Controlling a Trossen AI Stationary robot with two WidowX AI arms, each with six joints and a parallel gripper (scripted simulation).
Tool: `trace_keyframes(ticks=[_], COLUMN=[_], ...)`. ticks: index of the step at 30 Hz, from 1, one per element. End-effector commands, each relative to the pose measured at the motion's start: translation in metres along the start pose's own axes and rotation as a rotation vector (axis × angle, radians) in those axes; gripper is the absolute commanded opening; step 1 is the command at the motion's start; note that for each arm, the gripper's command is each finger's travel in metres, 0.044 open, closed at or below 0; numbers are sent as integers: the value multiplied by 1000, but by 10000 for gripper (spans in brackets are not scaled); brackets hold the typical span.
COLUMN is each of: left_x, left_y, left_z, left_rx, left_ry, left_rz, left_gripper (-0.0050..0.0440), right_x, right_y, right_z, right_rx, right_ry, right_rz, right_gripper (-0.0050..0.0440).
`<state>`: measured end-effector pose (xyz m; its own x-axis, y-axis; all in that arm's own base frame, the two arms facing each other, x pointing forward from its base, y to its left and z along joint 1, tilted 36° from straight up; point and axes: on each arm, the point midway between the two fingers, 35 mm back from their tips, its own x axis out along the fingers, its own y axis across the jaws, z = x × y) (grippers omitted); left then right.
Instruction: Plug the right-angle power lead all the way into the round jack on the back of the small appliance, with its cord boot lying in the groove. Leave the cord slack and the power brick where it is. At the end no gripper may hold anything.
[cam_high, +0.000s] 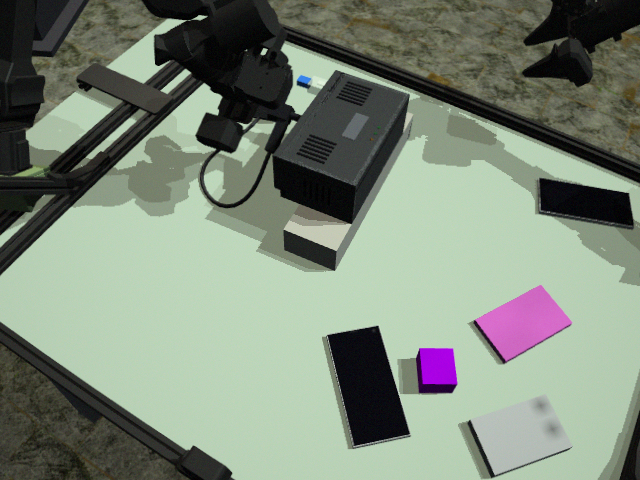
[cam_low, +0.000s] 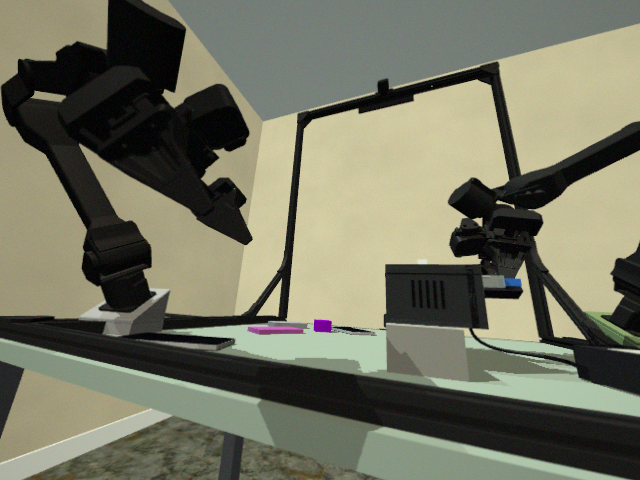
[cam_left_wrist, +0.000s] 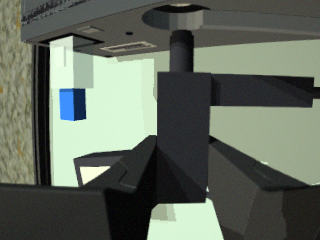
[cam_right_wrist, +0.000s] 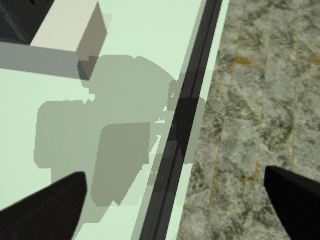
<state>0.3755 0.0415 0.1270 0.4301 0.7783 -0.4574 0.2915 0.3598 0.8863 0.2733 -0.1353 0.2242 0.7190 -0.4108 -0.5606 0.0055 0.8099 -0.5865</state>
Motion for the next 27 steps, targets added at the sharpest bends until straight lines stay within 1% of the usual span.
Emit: trace_keyframes(ticks=[1,27], left_x=[1,1], left_y=[1,1], left_z=[3,6], left_rx=[-1,0], left_ry=[0,0], left_rz=[6,8], left_gripper=[0,0], right_x=[0,0], right_y=[0,0], right_z=[0,0], right_rx=[0,0], right_ry=[0,0], right_rz=[0,0], right_gripper=[400,400])
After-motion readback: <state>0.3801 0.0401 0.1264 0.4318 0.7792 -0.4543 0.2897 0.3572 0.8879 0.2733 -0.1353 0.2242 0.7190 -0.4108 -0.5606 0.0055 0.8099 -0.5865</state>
